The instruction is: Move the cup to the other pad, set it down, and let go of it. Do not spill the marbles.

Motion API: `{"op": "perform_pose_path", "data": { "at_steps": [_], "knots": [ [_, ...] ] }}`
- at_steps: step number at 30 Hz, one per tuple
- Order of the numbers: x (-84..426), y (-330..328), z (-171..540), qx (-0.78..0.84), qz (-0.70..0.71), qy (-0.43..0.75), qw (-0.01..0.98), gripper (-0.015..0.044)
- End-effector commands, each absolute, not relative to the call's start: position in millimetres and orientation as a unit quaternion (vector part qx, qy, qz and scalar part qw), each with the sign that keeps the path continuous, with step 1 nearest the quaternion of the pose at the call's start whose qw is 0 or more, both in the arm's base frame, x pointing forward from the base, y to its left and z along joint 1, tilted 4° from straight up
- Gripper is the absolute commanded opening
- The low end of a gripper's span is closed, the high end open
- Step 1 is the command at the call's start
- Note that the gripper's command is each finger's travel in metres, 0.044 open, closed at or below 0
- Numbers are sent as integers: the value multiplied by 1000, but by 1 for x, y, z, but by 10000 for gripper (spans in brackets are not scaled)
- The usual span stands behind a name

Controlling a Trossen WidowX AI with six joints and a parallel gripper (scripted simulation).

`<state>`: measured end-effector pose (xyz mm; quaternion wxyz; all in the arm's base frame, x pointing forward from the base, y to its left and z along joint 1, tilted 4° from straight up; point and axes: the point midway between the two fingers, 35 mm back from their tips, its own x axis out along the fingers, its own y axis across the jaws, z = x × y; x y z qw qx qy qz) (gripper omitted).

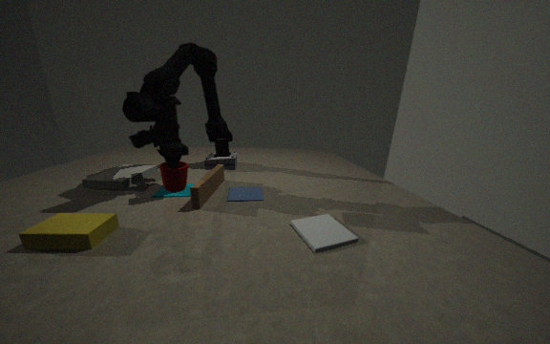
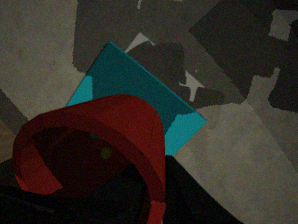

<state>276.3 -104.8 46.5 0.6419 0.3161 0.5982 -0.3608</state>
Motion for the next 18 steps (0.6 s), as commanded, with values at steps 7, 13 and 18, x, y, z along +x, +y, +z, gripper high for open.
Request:
{"op": "perform_pose_path", "data": {
  "at_steps": [7, 13, 18],
  "knots": [
    [276, -105, 47, 316, -361, 598, 642, 128],
    [277, -104, 53, 316, -361, 598, 642, 128],
    [277, -104, 61, 315, -361, 599, 642, 128]
  ]
}}
